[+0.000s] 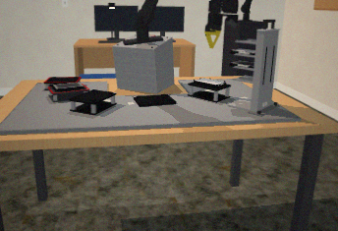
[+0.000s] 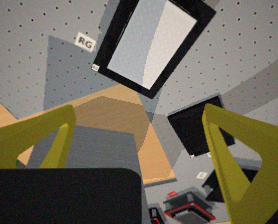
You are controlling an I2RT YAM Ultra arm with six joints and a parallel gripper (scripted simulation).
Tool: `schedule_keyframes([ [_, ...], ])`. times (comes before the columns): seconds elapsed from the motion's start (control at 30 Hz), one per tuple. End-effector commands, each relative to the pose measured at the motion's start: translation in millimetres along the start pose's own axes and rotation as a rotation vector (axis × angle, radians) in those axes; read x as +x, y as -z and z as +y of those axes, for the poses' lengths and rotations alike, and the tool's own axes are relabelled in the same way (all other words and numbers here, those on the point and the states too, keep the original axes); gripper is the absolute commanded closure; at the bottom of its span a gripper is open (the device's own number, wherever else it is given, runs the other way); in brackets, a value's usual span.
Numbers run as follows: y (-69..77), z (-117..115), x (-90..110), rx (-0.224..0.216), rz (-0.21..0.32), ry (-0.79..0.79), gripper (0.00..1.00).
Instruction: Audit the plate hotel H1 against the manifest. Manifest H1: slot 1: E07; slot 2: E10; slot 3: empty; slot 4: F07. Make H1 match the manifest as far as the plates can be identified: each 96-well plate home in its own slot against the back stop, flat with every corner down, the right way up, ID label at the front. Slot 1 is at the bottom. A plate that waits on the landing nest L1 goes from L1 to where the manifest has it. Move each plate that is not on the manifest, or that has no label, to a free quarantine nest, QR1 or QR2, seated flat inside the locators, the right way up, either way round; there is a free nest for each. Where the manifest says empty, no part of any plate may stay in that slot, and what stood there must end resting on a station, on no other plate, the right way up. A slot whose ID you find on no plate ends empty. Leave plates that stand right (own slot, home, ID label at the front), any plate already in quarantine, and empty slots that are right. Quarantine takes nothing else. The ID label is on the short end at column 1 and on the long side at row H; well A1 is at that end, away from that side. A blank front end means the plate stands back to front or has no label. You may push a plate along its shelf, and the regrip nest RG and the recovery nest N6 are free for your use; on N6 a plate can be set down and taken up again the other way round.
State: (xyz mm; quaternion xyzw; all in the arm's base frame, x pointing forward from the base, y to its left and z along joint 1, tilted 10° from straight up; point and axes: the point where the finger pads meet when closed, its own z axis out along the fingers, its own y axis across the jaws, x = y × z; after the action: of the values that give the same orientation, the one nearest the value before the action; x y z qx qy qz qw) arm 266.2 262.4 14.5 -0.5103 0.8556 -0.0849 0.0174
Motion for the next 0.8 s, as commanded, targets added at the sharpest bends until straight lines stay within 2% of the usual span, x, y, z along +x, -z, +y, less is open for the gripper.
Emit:
schedule_keyframes([
  [0.0, 11.0, -13, 1, 0.007, -0.042, -0.117, 0.0],
  [0.07, 18.1, -20, -5, 0.011, -0.07, -0.168, 0.0],
  [0.13, 20.1, -13, -8, 0.009, -0.077, -0.195, 0.0],
  [0.73, 19.5, -16, -6, -0.003, -0.072, -0.536, 0.0],
  [0.77, 8.2, -14, 3, -0.002, -0.045, -0.536, 0.0],
])
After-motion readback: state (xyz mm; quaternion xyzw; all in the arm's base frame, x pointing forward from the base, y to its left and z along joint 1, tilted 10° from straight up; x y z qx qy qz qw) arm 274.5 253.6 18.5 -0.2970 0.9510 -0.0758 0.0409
